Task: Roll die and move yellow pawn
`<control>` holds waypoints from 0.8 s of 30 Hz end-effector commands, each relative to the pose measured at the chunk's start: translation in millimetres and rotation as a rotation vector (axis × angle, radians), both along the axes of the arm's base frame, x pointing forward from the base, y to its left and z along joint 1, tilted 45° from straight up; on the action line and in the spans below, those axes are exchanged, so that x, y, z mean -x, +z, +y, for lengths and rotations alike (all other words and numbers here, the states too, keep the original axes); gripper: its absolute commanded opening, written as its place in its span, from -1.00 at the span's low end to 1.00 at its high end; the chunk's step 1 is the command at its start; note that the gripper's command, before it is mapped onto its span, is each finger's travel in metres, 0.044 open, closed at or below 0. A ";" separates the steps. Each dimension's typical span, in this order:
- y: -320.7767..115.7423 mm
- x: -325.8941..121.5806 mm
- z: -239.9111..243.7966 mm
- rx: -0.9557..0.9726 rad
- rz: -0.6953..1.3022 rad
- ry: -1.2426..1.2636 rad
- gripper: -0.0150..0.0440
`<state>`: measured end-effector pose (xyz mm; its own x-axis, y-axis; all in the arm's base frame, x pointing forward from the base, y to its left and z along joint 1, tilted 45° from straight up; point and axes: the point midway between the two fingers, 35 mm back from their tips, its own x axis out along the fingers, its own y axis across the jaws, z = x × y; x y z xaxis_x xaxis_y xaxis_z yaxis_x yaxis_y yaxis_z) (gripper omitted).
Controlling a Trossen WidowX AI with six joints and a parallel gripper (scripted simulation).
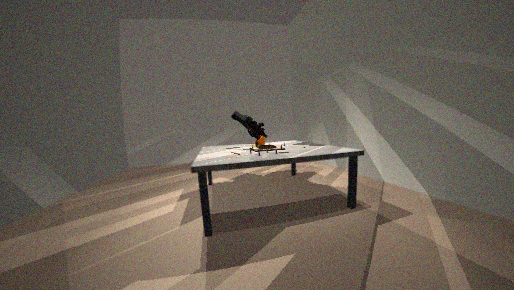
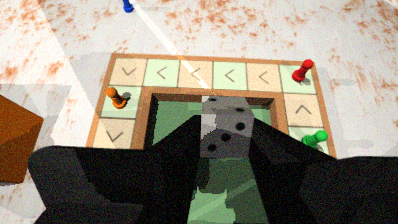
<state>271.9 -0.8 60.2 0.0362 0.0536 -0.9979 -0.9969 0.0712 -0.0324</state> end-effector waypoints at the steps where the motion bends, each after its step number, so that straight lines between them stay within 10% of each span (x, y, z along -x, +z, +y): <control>1: -0.2 0.2 0.0 0.000 0.000 0.000 -0.49; 19: 28.0 -1.3 28.7 -0.008 0.000 -0.003 1.00; 24: -4.8 4.6 18.0 0.352 0.120 -0.057 1.00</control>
<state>271.9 19.7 75.1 -0.0136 -0.0788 -0.9968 -0.9939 0.1106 0.0048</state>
